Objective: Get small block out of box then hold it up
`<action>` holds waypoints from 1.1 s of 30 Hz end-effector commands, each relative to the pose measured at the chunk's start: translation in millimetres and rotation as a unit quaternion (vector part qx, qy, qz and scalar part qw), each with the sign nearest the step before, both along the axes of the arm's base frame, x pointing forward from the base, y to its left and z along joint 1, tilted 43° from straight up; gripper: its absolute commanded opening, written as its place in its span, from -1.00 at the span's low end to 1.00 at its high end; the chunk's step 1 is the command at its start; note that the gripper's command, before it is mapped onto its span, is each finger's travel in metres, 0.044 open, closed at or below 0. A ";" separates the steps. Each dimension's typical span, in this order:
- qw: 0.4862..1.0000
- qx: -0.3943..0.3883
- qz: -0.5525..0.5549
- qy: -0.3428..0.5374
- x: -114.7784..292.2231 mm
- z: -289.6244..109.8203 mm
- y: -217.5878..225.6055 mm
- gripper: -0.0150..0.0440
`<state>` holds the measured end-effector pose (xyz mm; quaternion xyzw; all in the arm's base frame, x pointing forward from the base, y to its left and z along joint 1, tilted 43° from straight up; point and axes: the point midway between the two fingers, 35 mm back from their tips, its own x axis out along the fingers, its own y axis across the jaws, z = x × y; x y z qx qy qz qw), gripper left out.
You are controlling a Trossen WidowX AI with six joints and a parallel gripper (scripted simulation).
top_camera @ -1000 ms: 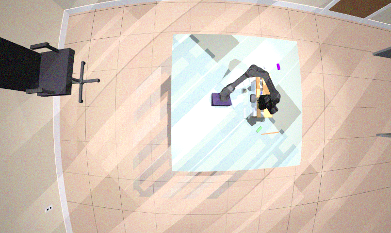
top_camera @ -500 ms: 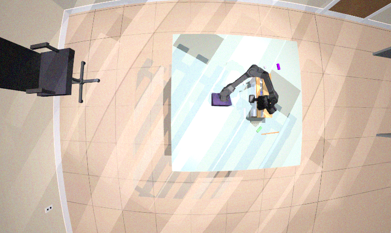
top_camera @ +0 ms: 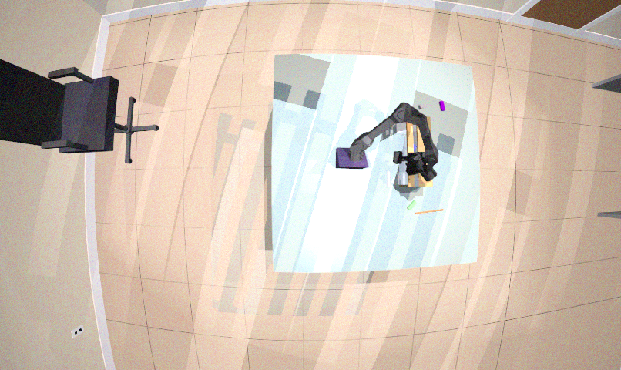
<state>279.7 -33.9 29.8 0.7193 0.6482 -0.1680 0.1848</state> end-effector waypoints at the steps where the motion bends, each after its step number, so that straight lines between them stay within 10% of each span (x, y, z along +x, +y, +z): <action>1: 1.000 0.006 0.001 0.008 -2.0 -6.6 7.3 0.86; 33: 1.000 0.002 0.001 0.002 -1.8 12.8 22.3 0.86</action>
